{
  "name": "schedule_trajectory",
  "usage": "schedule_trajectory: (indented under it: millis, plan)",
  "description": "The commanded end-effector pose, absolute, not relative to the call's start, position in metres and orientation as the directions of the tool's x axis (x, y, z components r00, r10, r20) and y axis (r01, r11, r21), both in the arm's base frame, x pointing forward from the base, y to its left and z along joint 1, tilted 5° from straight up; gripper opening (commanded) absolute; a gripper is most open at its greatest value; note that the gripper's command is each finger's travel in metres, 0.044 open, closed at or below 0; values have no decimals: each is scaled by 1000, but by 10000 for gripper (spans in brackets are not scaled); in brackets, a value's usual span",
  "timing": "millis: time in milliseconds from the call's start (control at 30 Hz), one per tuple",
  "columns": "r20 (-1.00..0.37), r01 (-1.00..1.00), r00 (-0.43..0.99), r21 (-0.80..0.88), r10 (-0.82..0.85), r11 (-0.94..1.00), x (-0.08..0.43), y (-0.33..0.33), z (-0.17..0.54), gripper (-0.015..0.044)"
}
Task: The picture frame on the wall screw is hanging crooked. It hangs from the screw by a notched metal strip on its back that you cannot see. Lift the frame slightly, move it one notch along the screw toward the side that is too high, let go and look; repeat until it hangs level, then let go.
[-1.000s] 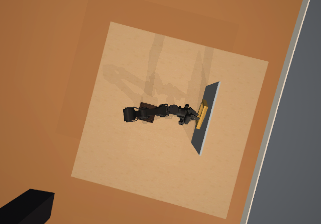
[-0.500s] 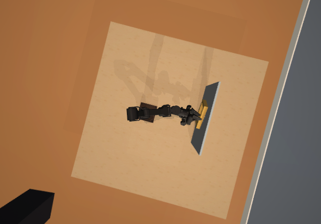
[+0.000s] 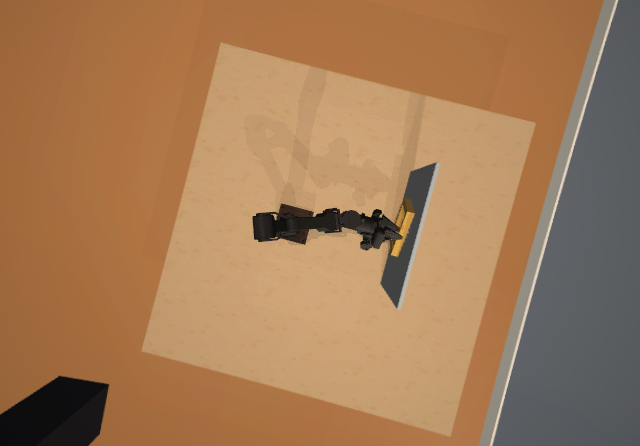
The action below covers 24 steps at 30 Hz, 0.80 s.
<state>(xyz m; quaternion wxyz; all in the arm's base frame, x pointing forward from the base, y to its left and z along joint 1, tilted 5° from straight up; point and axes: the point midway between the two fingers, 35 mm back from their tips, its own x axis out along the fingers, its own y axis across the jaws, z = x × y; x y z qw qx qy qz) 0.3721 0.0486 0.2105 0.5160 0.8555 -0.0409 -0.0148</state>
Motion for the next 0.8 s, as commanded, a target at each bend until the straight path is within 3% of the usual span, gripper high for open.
schedule_trajectory:
  millis: [0, 667, 767]
  plan:
    - [22, -58, 996, 885, -83, -462, 372, 49, 212, 260]
    - [22, -58, 996, 885, -83, -462, 373, 49, 212, 260]
    - [22, -58, 996, 885, -83, -462, 373, 49, 212, 181]
